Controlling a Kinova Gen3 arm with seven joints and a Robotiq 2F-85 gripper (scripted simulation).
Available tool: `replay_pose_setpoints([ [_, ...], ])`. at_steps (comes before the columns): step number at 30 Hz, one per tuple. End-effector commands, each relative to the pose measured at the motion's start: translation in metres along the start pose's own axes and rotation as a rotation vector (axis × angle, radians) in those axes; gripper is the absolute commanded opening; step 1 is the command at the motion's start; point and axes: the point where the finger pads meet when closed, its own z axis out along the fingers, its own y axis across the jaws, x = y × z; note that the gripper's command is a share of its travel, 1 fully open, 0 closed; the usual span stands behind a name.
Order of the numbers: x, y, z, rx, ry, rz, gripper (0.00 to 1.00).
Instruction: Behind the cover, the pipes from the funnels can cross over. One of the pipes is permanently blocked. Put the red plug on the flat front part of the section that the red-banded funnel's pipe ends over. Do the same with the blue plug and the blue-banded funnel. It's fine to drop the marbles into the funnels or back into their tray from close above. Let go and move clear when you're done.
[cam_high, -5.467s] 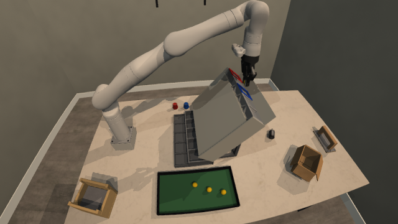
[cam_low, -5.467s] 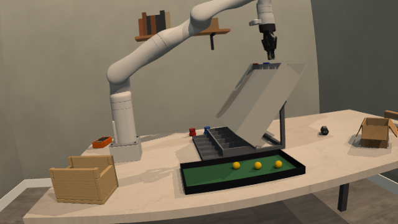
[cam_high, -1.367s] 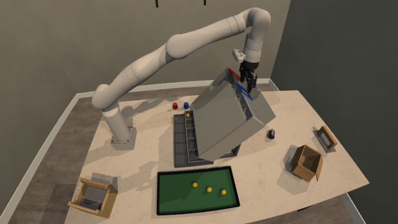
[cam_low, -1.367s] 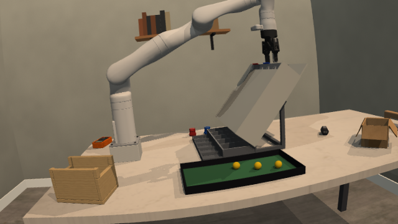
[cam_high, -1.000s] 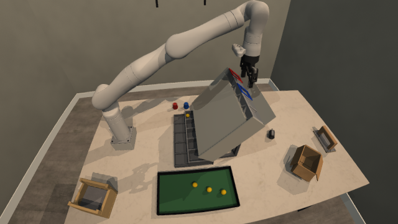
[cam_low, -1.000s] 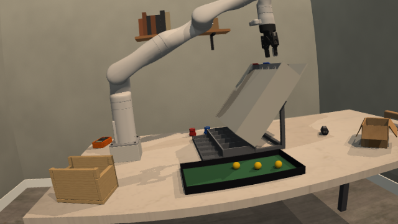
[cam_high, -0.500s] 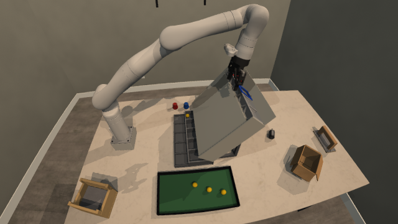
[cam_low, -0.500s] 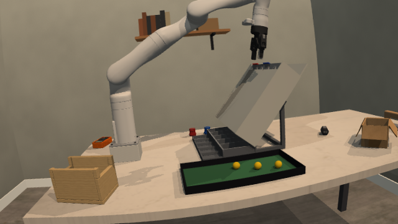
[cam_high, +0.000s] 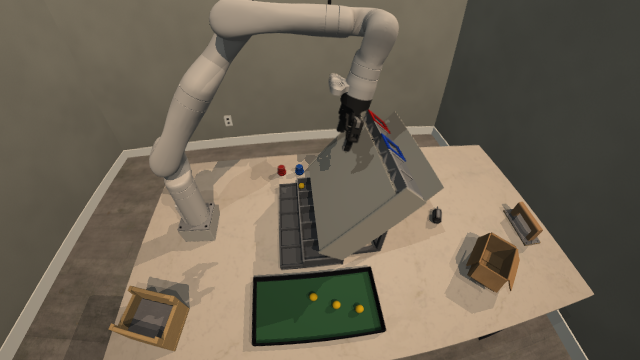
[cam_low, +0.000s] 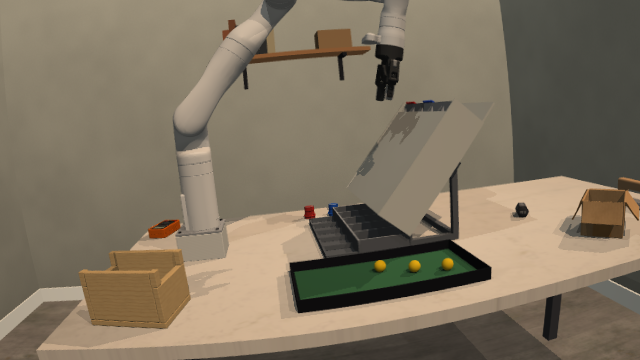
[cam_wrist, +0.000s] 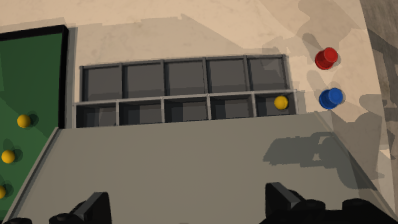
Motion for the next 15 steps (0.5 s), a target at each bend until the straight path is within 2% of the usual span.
replay_pose_setpoints([
  [1, 0.018, 0.006, -0.018, 0.008, -0.21, -0.015, 1.0],
  [11, 0.018, 0.006, -0.018, 0.008, -0.21, -0.015, 1.0],
  [12, 0.066, 0.004, 0.035, 0.01, -0.211, -0.015, 1.0],
  [15, 0.073, 0.004, 0.042, 0.01, -0.211, -0.015, 1.0],
])
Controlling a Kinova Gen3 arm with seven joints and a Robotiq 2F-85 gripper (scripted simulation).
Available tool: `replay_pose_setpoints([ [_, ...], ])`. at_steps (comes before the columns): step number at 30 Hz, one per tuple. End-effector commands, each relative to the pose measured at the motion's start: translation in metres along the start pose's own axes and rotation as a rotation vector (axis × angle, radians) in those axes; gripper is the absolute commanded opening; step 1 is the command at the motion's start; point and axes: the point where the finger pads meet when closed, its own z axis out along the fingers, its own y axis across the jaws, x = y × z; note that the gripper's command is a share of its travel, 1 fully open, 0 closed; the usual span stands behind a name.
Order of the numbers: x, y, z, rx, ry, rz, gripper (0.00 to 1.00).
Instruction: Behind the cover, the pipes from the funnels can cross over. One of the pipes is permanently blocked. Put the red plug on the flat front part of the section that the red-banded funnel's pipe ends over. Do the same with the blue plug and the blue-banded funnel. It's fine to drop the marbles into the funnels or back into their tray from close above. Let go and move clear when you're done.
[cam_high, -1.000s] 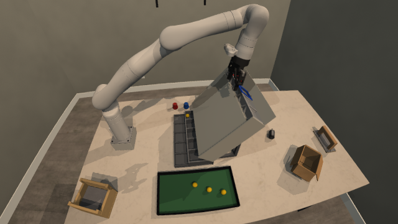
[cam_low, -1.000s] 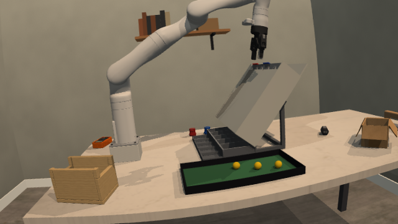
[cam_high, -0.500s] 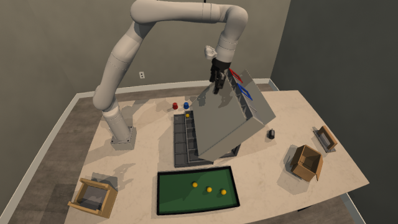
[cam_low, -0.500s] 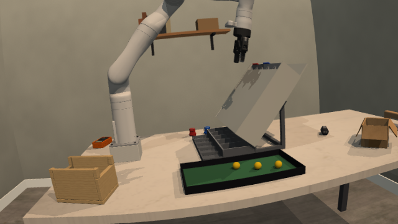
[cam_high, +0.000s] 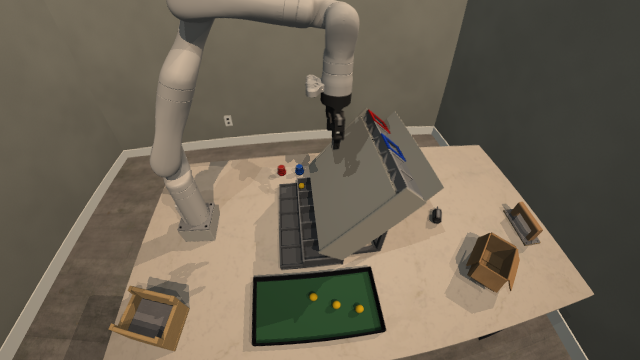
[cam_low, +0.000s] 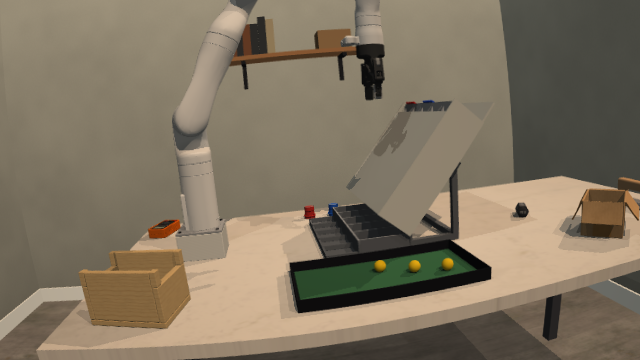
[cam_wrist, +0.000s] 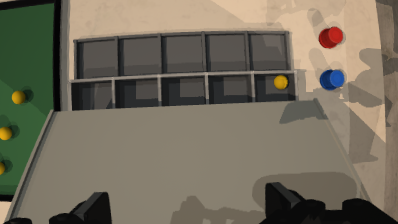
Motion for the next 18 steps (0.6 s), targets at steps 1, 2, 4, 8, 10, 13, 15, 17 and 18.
replay_pose_setpoints([
  [1, 0.059, 0.0, 0.036, 0.007, -0.024, 0.002, 1.0],
  [2, 0.067, 0.0, 0.042, 0.007, -0.024, 0.002, 1.0],
  [4, 0.085, 0.0, 0.054, 0.007, -0.024, 0.002, 1.0],
  [8, 0.112, 0.001, 0.069, 0.007, -0.024, 0.002, 1.0],
  [10, 0.112, 0.001, 0.069, 0.007, -0.024, 0.002, 1.0],
  [13, 0.112, 0.001, 0.069, 0.007, -0.024, 0.002, 1.0],
  [15, 0.099, -0.004, 0.071, 0.006, 0.016, 0.008, 1.0],
  [17, 0.099, -0.004, 0.071, 0.006, 0.016, 0.008, 1.0],
  [18, 0.099, -0.004, 0.071, 0.006, 0.016, 0.008, 1.0],
])
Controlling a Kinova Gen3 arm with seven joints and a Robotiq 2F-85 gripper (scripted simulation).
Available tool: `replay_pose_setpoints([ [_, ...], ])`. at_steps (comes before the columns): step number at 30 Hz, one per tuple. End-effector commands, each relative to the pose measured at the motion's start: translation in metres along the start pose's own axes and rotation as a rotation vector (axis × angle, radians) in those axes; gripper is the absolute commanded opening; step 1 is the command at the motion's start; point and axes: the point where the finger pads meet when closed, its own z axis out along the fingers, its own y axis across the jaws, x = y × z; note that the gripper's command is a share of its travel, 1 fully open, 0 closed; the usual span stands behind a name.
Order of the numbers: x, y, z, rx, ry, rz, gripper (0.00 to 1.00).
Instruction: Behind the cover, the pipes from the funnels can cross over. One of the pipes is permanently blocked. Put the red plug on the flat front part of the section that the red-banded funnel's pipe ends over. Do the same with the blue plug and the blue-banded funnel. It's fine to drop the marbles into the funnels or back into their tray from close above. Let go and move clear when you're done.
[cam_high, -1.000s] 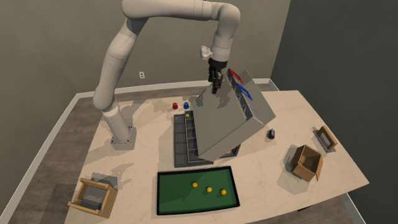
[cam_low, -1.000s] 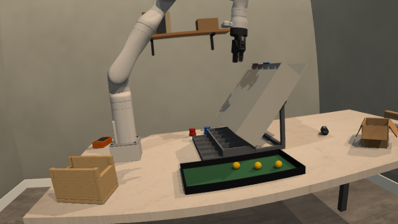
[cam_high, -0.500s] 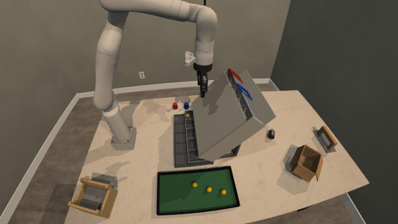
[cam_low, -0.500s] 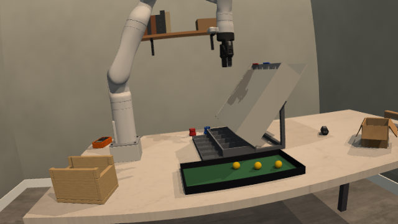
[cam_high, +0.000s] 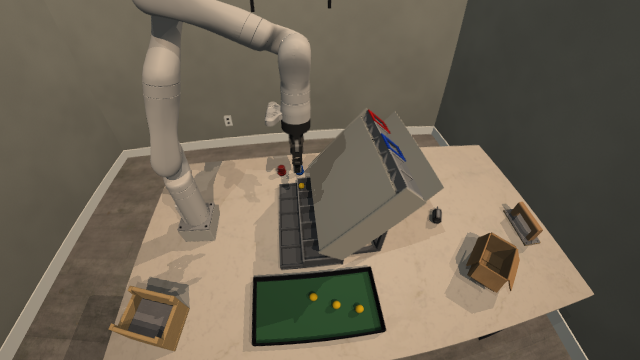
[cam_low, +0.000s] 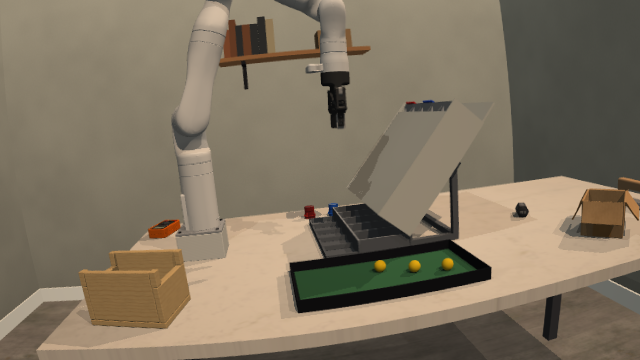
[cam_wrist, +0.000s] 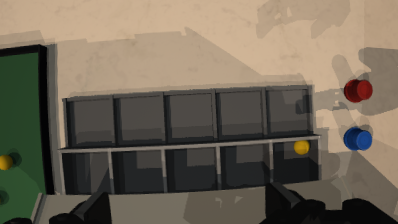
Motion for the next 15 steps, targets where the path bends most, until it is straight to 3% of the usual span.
replay_pose_setpoints([
  [1, -0.0022, -0.0006, 0.0004, -0.002, 0.008, 0.0, 1.0],
  [15, -0.0028, -0.0015, 0.0002, 0.003, 0.002, 0.003, 1.0],
])
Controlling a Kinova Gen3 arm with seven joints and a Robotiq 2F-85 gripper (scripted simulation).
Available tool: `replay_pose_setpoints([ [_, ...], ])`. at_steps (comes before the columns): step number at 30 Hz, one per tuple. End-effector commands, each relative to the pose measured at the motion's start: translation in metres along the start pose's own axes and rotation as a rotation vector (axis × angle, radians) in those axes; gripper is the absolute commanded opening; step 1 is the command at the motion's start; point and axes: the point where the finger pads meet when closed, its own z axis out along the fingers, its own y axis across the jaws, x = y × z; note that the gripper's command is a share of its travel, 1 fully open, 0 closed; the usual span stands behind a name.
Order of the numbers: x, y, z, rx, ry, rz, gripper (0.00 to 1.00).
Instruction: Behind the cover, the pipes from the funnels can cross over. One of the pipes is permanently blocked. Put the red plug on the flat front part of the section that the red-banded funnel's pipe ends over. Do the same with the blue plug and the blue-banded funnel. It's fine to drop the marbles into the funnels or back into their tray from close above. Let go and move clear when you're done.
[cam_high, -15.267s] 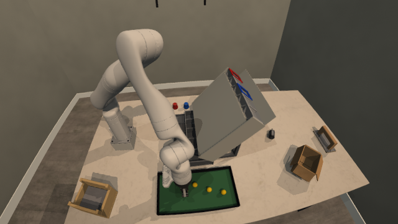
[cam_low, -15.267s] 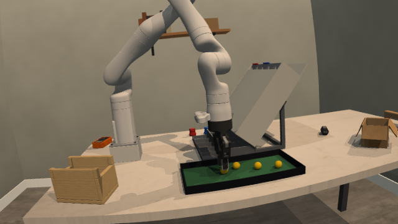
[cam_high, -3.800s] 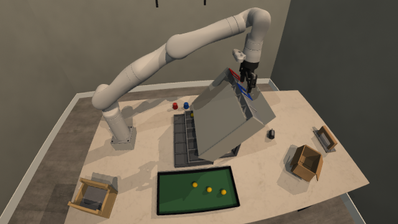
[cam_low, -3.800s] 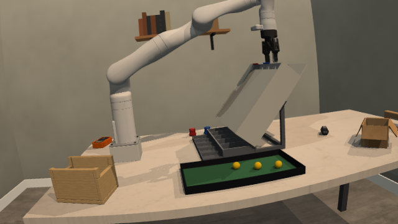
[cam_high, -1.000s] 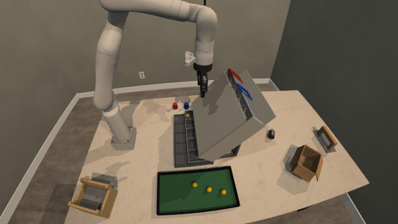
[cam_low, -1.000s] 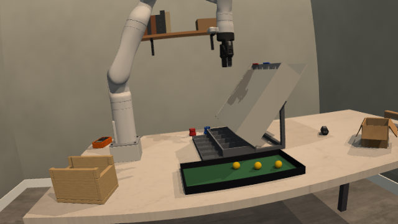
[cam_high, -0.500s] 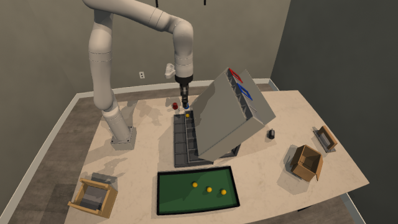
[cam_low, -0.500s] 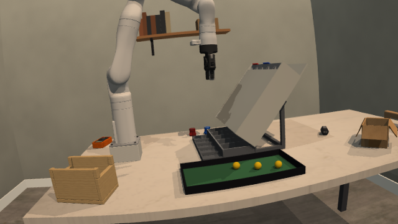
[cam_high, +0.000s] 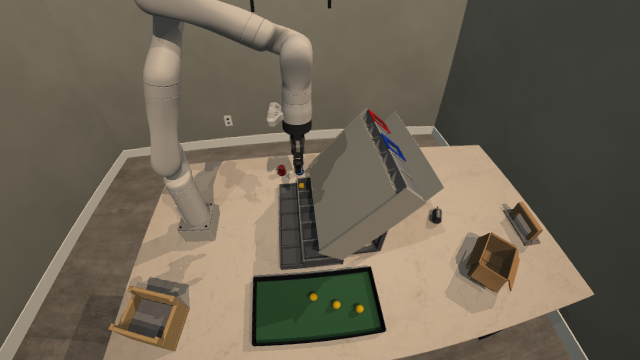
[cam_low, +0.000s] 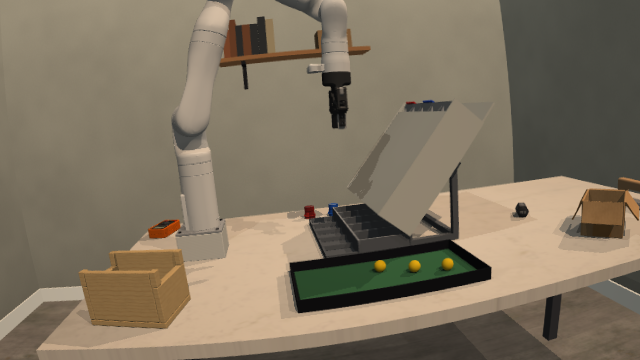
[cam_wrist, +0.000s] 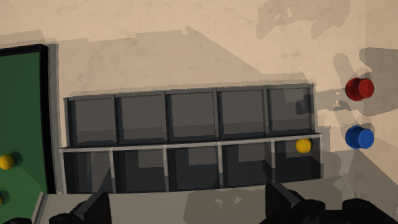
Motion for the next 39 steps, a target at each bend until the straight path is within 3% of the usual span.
replay_pose_setpoints([
  [1, -0.0003, 0.0001, -0.0006, 0.0, -0.002, 0.0, 1.0],
  [14, -0.0003, 0.0001, -0.0006, 0.0, -0.002, 0.0, 1.0],
  [15, -0.0003, 0.0, -0.0006, 0.0, -0.002, 0.0, 0.5],
  [39, -0.0003, 0.0, -0.0006, 0.0, -0.002, 0.0, 0.5],
])
